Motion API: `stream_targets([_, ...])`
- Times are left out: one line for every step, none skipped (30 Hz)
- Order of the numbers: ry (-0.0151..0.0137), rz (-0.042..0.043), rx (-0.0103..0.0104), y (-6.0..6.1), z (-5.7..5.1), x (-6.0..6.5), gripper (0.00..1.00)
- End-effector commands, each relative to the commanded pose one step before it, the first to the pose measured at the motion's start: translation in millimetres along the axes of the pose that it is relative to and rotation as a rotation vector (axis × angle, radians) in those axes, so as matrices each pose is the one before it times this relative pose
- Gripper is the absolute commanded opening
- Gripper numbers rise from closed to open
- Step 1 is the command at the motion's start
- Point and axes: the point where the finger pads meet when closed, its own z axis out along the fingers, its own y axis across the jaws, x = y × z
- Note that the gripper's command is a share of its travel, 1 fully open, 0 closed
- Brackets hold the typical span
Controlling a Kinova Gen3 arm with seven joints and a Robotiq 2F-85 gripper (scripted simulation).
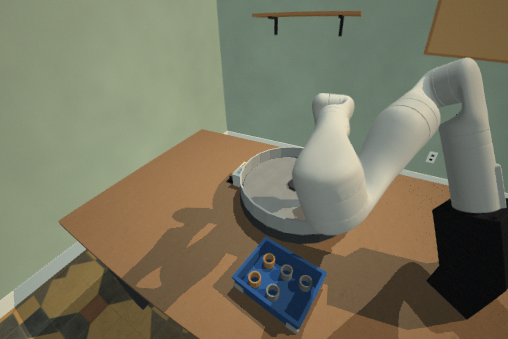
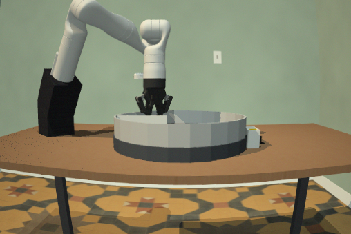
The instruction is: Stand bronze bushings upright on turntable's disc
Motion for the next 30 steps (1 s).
stream_targets([-0.00381, 0.00735, -0.0023, -0.4, 0.5, -1.03, 0.0])
stream_targets([0.0, 0.0, 0.0, 0.0, 0.0, 0.0, 0.0])
stream_targets([0.0, 0.0, 0.0, 0.0, 0.0, 0.0, 0.0])
stream_targets([0.0, 0.0, 0.0, 0.0, 0.0, 0.0, 0.0])
stream_targets([0.0, 0.0, 0.0, 0.0, 0.0, 0.0, 0.0])
stream_targets([0.0, 0.0, 0.0, 0.0, 0.0, 0.0, 0.0])
stream_targets([0.0, 0.0, 0.0, 0.0, 0.0, 0.0, 0.0])
stream_targets([0.0, 0.0, 0.0, 0.0, 0.0, 0.0, 0.0])
stream_targets([0.0, 0.0, 0.0, 0.0, 0.0, 0.0, 0.0])
stream_targets([0.0, 0.0, 0.0, 0.0, 0.0, 0.0, 0.0])
stream_targets([0.0, 0.0, 0.0, 0.0, 0.0, 0.0, 0.0])
stream_targets([0.0, 0.0, 0.0, 0.0, 0.0, 0.0, 0.0])
stream_targets([0.0, 0.0, 0.0, 0.0, 0.0, 0.0, 0.0])
stream_targets([0.0, 0.0, 0.0, 0.0, 0.0, 0.0, 0.0])
stream_targets([0.0, 0.0, 0.0, 0.0, 0.0, 0.0, 0.4])
stream_targets([0.0, 0.0, 0.0, 0.0, 0.0, 0.0, 0.4])
stream_targets([0.0, 0.0, 0.0, 0.0, 0.0, 0.0, 0.4])
stream_targets([0.0, 0.0, 0.0, 0.0, 0.0, 0.0, 0.4])
stream_targets([0.0, 0.0, 0.0, 0.0, 0.0, 0.0, 0.4])
stream_targets([0.0, 0.0, 0.0, 0.0, 0.0, 0.0, 0.4])
stream_targets([0.0, 0.0, 0.0, 0.0, 0.0, 0.0, 0.4])
stream_targets([0.0, 0.0, 0.0, 0.0, 0.0, 0.0, 0.4])
stream_targets([0.0, 0.0, 0.0, 0.0, 0.0, 0.0, 0.4])
stream_targets([0.0, 0.0, 0.0, 0.0, 0.0, 0.0, 0.4])
stream_targets([0.0, 0.0, 0.0, 0.0, 0.0, 0.0, 0.4])
stream_targets([0.0, 0.0, 0.0, 0.0, 0.0, 0.0, 0.4])
stream_targets([0.0, 0.0, 0.0, 0.0, 0.0, 0.0, 0.4])
stream_targets([0.0, 0.0, 0.0, 0.0, 0.0, 0.0, 0.4])
stream_targets([0.0, 0.0, 0.0, 0.0, 0.0, 0.0, 0.4])
stream_targets([0.0, 0.0, 0.0, 0.0, 0.0, 0.0, 0.4])
